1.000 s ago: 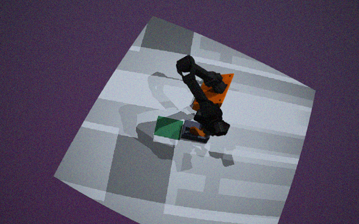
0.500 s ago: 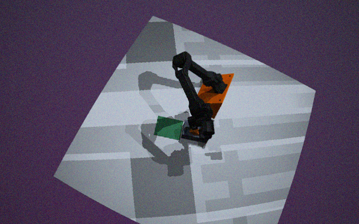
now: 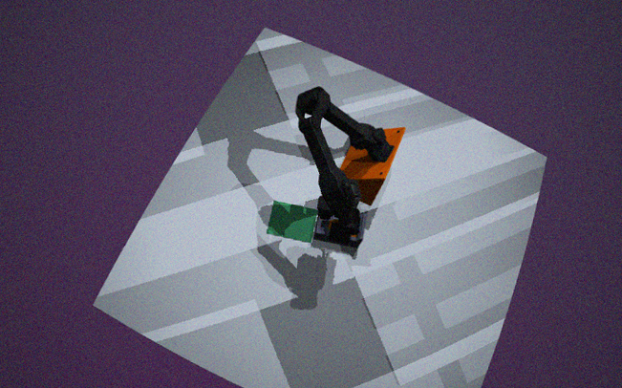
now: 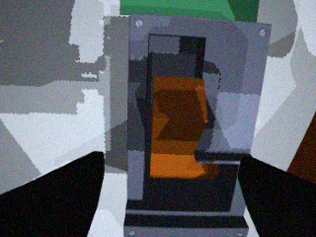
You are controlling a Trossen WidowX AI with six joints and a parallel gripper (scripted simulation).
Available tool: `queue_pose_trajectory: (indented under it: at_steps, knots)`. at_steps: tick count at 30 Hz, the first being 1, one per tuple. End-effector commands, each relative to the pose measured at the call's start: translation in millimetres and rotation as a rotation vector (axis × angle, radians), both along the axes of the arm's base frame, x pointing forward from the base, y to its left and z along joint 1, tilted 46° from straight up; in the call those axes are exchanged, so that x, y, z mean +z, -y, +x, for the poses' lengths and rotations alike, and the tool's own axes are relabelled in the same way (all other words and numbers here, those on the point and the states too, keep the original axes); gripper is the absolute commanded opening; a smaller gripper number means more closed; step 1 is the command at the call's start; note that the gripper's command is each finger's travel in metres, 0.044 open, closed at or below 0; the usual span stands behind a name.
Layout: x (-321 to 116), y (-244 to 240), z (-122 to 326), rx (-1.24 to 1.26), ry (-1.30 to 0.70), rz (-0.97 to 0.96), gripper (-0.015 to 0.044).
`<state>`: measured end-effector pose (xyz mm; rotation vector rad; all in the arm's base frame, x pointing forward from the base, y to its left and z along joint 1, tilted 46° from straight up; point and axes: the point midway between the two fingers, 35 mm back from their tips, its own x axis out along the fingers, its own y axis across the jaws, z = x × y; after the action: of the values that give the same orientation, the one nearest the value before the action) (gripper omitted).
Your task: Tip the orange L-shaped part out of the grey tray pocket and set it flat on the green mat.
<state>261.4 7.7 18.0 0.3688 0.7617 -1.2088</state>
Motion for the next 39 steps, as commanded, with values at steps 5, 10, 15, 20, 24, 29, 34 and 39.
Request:
queue_pose_trajectory:
  at_steps: [5, 10, 15, 20, 24, 29, 34, 39]
  knots:
    - [-11.9, 14.9, -0.1, -0.005, -0.008, -0.01, 0.028]
    - [-16.5, 19.1, 1.2, -0.005, -0.008, -0.009, 0.028]
    - [-22.4, 24.7, 2.7, -0.005, -0.008, -0.009, 0.028]
    - [-28.1, 30.5, 4.0, -0.005, -0.008, -0.009, 0.028]
    - [-32.5, 35.2, 4.8, -0.005, -0.008, -0.009, 0.028]
    - [-37.9, 41.2, 5.6, -0.005, -0.008, -0.01, 0.028]
    - [-43.0, 47.3, 6.1, -0.005, -0.008, -0.012, 0.028]
    - [-44.5, 49.0, 6.2, -0.005, -0.008, -0.012, 0.028]
